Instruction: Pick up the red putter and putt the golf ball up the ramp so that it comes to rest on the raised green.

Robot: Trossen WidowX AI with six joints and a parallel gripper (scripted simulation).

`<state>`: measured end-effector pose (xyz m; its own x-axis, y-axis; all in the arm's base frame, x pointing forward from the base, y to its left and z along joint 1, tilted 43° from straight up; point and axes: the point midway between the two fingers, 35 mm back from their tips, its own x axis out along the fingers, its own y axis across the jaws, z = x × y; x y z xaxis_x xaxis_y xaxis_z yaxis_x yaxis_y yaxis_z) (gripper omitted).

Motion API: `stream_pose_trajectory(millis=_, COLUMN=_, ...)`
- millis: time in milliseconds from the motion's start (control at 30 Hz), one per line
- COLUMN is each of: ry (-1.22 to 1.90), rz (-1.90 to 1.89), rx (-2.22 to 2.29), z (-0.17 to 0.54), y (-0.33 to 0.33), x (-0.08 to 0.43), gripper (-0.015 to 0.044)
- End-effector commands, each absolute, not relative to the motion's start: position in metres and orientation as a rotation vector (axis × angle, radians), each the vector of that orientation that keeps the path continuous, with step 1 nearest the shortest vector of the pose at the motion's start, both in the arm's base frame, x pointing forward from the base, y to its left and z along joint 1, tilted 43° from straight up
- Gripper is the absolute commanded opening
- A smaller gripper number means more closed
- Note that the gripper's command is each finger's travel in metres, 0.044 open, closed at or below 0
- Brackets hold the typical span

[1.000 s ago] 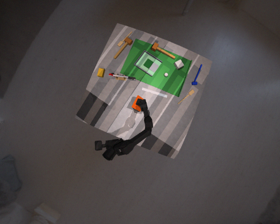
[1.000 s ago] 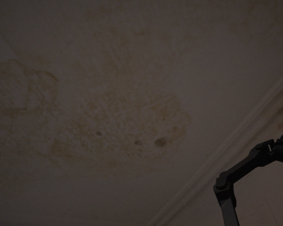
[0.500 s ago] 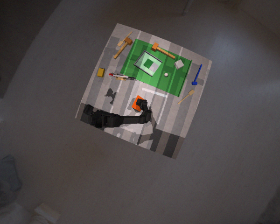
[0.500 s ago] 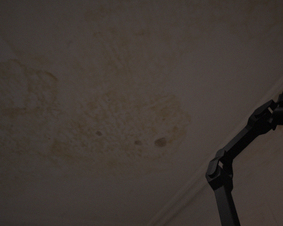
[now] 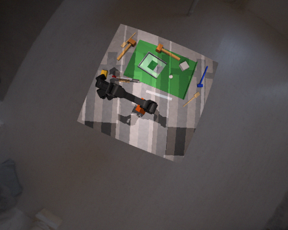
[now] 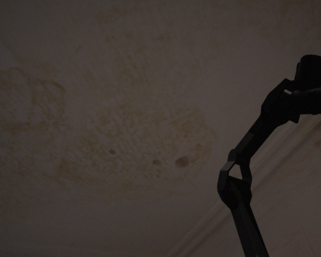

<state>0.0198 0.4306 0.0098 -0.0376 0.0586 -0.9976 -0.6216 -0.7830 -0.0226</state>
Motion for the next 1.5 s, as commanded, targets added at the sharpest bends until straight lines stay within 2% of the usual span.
stream_pose_trajectory(millis=0, ry=0.743, rz=1.751, rx=-1.781, z=-0.019, y=0.402, x=0.08, gripper=0.044)
stream_pose_trajectory(millis=300, ry=1.053, rz=1.524, rx=-1.754, z=-0.067, y=0.317, x=0.179, gripper=0.044)
stream_pose_trajectory(millis=567, ry=1.355, rz=1.342, rx=-1.684, z=-0.103, y=0.211, x=0.232, gripper=0.044)
stream_pose_trajectory(millis=800, ry=1.606, rz=1.221, rx=-1.59, z=-0.125, y=0.117, x=0.24, gripper=0.044)
stream_pose_trajectory(millis=1467, ry=1.613, rz=1.218, rx=-1.589, z=-0.153, y=0.088, x=0.228, gripper=0.044)
